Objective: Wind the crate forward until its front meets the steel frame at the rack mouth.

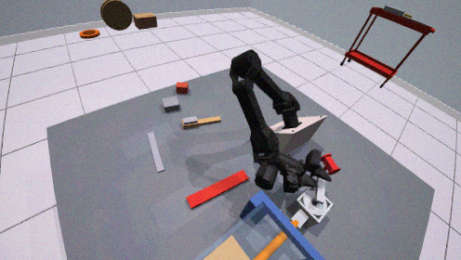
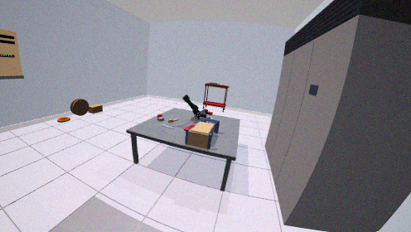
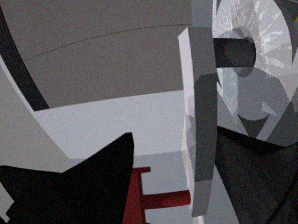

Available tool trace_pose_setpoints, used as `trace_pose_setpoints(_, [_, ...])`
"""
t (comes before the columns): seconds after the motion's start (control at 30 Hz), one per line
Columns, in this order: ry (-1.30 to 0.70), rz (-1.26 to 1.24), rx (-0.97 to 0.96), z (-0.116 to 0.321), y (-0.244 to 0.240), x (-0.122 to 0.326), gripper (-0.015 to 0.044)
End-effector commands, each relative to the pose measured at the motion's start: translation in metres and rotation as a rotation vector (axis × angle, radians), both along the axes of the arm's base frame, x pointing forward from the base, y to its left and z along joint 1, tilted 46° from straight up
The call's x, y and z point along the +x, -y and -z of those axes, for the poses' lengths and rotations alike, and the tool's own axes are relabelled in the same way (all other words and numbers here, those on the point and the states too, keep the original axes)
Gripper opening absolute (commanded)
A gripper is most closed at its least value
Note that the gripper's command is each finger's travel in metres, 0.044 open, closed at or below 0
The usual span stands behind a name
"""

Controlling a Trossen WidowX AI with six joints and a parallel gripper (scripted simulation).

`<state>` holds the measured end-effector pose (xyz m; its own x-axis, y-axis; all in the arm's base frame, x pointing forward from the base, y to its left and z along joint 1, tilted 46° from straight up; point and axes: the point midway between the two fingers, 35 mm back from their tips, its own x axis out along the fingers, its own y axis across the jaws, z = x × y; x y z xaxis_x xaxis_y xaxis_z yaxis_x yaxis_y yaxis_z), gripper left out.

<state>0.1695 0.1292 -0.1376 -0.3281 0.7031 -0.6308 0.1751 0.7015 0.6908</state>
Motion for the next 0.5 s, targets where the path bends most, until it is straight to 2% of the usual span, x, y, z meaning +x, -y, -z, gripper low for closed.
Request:
trace_pose_setpoints(0.0, [-0.004,0.004,0.005,-0.0009,-0.0010,-0.0003,0.0240])
trace_pose_setpoints(0.47, [0.000,0.000,0.000,0.0014,0.0010,0.0004,0.0240])
